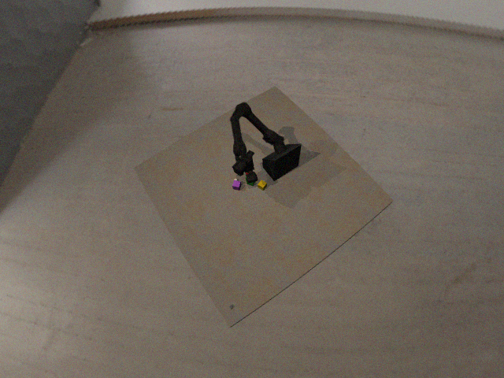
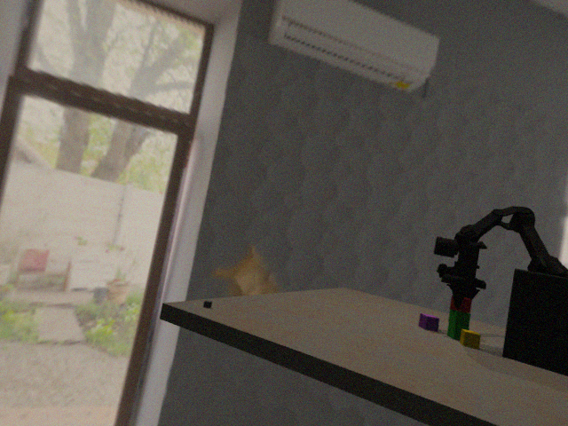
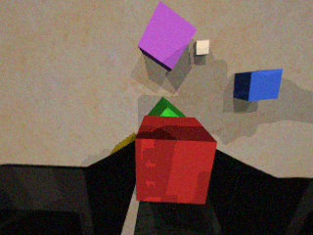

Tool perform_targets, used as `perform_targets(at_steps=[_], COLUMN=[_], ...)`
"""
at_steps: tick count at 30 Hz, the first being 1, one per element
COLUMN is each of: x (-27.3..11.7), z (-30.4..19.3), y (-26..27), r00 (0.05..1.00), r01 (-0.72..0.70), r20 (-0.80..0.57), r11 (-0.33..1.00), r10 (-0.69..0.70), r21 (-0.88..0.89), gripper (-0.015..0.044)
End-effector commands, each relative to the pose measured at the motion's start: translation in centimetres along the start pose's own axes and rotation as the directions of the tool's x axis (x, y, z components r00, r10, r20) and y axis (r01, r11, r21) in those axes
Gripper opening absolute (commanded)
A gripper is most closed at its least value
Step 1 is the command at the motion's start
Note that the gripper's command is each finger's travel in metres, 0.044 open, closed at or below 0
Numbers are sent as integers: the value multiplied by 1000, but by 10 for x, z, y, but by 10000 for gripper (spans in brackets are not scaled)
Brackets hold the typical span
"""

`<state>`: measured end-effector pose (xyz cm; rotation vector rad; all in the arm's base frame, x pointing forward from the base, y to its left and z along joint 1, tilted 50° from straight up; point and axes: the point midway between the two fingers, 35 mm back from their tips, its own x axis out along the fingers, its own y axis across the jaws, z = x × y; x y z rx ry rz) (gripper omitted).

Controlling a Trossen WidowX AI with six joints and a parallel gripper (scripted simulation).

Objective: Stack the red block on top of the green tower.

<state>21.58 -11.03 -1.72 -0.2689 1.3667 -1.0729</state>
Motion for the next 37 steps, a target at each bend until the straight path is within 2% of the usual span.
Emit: perform_targets(at_steps=[1,14,37], x=[0,0,0], z=[0,0,0], y=[0,0,0], r00=[1000,1000,1000], r01=[0,0,0], r20=[0,0,0], r11=[1000,1000,1000], r10=[0,0,0], r21=[1,1,1], gripper=[105,440,440])
